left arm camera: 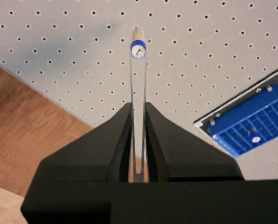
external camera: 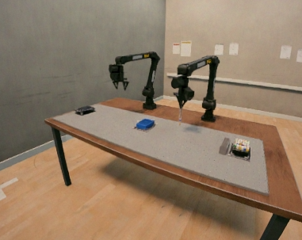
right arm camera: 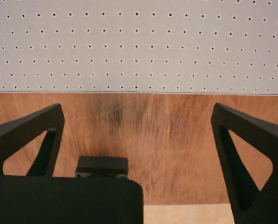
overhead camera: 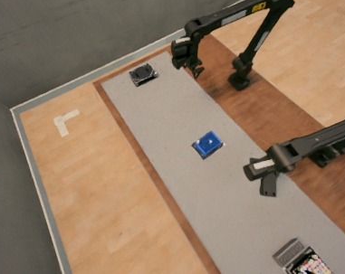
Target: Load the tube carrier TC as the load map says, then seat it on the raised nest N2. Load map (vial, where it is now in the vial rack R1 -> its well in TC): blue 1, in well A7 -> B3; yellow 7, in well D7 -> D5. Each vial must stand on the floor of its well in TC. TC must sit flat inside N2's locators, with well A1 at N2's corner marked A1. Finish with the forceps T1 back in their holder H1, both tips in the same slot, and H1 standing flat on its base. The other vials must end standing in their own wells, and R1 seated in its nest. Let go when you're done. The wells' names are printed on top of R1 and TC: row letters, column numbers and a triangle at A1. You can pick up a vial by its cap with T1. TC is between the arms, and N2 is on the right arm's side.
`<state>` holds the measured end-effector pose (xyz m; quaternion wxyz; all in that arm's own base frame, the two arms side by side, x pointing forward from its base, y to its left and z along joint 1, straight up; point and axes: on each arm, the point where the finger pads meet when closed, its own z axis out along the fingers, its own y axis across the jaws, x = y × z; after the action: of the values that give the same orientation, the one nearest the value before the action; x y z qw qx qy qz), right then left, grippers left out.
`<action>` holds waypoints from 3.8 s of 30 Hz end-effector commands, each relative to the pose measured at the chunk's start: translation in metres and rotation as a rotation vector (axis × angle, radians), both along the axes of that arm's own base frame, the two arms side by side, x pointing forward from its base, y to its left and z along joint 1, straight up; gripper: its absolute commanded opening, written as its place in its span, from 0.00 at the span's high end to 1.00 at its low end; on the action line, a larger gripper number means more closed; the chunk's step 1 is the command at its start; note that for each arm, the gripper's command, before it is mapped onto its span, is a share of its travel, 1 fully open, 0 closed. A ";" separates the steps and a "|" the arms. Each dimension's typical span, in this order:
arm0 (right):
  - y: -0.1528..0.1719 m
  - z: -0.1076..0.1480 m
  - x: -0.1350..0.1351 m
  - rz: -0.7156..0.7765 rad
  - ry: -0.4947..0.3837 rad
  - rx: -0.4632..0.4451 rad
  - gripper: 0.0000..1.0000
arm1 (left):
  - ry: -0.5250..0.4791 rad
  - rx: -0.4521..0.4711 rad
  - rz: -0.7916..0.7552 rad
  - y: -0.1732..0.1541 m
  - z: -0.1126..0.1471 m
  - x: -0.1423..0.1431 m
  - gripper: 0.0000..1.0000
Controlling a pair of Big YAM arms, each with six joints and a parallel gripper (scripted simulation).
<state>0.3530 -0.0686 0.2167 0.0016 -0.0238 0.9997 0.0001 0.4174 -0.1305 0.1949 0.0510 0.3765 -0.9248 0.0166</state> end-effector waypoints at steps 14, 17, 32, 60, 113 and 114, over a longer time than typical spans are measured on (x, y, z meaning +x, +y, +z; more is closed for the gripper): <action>-0.001 0.012 0.008 -0.013 -0.032 -0.007 0.00 | -0.071 -0.023 0.001 -0.039 0.021 0.021 0.91; -0.001 0.012 0.008 -0.013 -0.032 -0.007 0.00 | -0.072 -0.024 0.001 -0.044 0.021 0.021 0.91; -0.001 0.012 0.008 -0.013 -0.032 -0.007 0.00 | -0.073 -0.027 0.001 -0.067 0.022 0.019 0.91; -0.001 0.012 0.008 -0.013 -0.032 -0.007 0.00 | -0.069 -0.031 0.001 -0.108 0.022 0.015 0.91; -0.001 0.012 0.008 -0.013 -0.032 -0.007 0.00 | -0.043 -0.026 0.001 -0.186 0.022 0.004 0.91; -0.001 0.012 0.008 -0.013 -0.032 -0.007 0.00 | -0.043 -0.026 0.001 -0.187 0.022 0.004 0.91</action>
<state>0.3530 -0.0686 0.2167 0.0016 -0.0238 0.9997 0.0001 0.4107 -0.2958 0.1966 0.0463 0.3781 -0.9244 0.0199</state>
